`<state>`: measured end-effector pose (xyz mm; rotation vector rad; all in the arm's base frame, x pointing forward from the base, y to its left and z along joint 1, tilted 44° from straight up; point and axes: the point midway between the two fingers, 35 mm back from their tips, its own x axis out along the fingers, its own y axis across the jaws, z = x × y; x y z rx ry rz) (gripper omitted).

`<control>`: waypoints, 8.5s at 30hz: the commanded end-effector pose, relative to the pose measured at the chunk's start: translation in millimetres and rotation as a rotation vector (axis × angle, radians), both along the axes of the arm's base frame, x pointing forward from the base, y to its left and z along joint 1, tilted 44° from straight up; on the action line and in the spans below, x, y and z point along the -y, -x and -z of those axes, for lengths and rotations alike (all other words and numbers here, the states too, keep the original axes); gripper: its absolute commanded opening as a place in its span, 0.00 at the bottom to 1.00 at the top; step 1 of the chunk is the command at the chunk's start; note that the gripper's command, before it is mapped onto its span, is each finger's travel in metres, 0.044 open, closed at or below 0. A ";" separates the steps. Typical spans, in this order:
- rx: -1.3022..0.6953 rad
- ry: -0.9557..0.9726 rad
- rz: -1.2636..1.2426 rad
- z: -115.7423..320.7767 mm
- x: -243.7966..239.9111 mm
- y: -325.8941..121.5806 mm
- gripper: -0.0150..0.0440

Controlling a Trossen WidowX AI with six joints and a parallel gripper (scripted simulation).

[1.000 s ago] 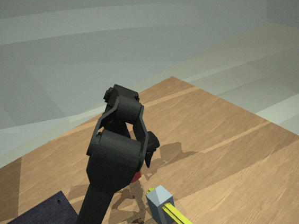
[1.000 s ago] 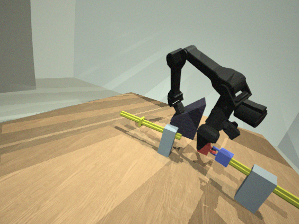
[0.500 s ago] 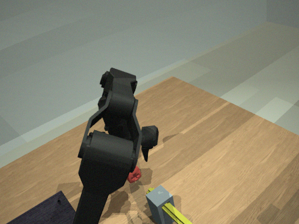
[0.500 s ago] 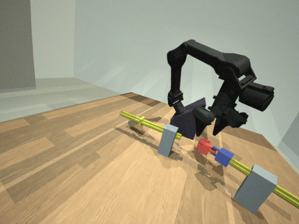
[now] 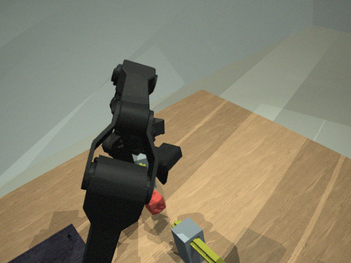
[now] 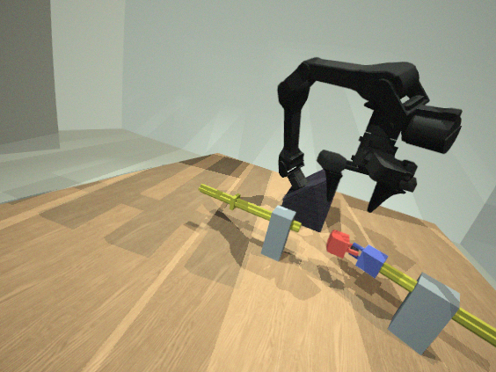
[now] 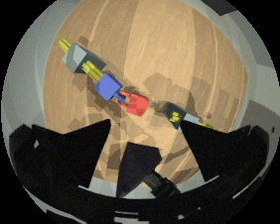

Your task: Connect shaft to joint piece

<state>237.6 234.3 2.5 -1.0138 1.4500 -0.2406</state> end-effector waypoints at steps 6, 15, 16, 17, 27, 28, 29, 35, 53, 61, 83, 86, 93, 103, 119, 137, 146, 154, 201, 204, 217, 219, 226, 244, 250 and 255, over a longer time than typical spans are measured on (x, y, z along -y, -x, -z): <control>0.202 -0.092 0.224 -25.0 -15.8 8.9 1.00; 0.208 -0.091 0.224 -25.0 -15.8 8.4 1.00; 0.208 -0.091 0.224 -25.0 -15.8 8.4 1.00; 0.210 -0.093 0.228 -25.1 -15.4 8.2 1.00; 0.347 -0.219 0.487 -30.5 4.8 -0.4 1.00; 0.361 -0.232 0.515 -31.0 6.9 -1.2 1.00; 0.376 -0.245 0.543 -31.6 9.1 -2.0 1.00; 0.460 -0.319 0.715 -34.5 22.2 -6.1 1.00; 0.692 -0.513 1.244 -41.4 60.7 -13.4 1.00; 0.783 -0.588 1.486 -43.4 77.2 -14.5 1.00; 0.814 -0.627 1.505 -57.1 101.6 -22.3 1.00; 0.794 -0.616 1.407 -65.8 110.9 -26.9 1.00; 0.739 -0.570 1.186 -86.7 133.2 -36.0 1.00; 0.636 -0.467 0.888 -117.8 166.2 -44.2 1.00; 0.413 -0.245 0.474 -169.0 218.7 -46.5 1.00; 0.227 -0.079 0.242 -204.0 252.5 -41.1 1.00; 0.425 -0.131 0.450 -194.6 261.1 -44.8 1.00; 0.615 -0.179 0.648 -185.7 269.6 -47.7 1.00; 1.302 -0.340 1.351 -142.7 313.1 -56.8 1.00; 1.302 -0.339 1.351 -139.2 316.3 -57.5 1.00; 1.303 -0.339 1.351 -134.0 321.1 -58.3 0.69; 1.303 -0.339 1.351 -134.0 321.1 -58.3 0.60; 1.303 -0.339 1.351 -134.0 321.1 -58.3 0.43; 1.304 -0.339 1.351 -134.2 321.2 -58.3 0.37; 1.309 -0.338 1.351 -134.8 321.4 -58.3 0.32; 1.309 -0.338 1.351 -134.8 321.4 -58.3 0.25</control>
